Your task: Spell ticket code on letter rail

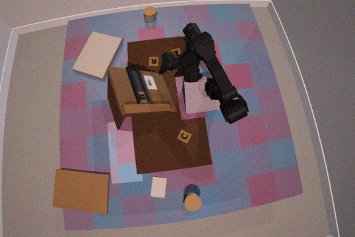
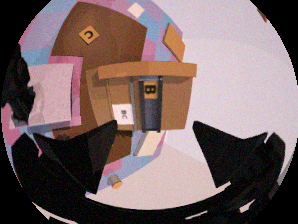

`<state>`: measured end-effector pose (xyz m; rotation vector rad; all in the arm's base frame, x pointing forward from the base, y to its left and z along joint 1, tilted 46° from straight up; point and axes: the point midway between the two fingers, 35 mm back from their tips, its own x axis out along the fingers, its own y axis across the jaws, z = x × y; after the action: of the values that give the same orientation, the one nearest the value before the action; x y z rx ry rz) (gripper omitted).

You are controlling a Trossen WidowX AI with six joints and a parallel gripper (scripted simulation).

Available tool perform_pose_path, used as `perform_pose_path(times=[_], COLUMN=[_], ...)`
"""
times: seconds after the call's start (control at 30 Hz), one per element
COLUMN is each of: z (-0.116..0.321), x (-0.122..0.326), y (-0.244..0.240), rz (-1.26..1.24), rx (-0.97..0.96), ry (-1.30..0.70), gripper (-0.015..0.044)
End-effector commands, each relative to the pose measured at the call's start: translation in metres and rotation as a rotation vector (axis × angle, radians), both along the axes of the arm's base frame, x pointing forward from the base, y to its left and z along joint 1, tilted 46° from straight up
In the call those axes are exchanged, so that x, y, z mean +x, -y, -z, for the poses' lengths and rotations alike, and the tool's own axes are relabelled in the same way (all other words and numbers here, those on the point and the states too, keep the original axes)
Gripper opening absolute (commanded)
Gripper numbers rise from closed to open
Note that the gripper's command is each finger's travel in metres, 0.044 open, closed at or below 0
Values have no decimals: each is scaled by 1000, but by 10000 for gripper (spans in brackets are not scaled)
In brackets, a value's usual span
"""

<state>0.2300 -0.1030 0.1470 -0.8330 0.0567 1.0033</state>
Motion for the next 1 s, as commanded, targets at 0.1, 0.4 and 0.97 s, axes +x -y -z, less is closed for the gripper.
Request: perform_pose_path(times=[0.1, 0.4, 0.97], z=[-1, 1, 7], x=[-1, 8, -1], y=[-1, -42, -162], rz=[0, 1, 242], rx=[-2, 121, 287], ry=[16, -270, -1138], gripper=[440, 340, 340])
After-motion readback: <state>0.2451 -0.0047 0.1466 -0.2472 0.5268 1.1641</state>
